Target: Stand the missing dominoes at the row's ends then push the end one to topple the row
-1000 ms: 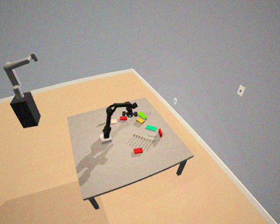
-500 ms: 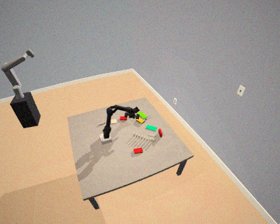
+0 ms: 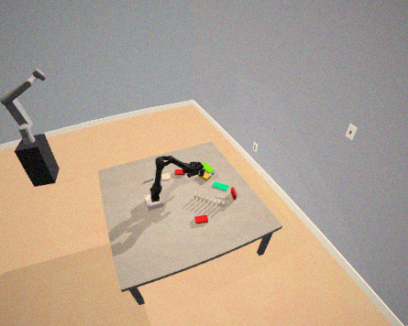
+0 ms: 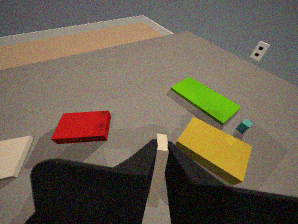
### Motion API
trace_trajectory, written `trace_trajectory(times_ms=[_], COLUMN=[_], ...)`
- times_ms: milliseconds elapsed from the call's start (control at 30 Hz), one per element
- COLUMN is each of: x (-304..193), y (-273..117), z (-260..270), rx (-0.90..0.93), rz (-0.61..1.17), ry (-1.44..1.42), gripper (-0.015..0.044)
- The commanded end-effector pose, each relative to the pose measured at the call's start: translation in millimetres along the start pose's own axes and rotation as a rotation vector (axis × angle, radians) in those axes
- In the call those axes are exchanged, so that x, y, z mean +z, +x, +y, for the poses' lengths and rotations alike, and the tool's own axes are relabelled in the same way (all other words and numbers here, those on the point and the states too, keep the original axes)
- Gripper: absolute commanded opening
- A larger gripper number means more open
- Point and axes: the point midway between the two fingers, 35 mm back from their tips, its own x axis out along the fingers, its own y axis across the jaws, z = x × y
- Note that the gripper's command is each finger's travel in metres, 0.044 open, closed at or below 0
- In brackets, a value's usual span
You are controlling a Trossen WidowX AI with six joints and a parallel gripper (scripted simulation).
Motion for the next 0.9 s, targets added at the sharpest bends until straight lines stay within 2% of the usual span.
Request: trace_trajectory(times_ms=[0, 867], x=[-4, -30], y=[-5, -64], z=[2, 47], rx=[0.019, 0.178], rz=[-0.079, -0.490], ry=[0.005, -0.148], gripper=[0.0021, 0.0021])
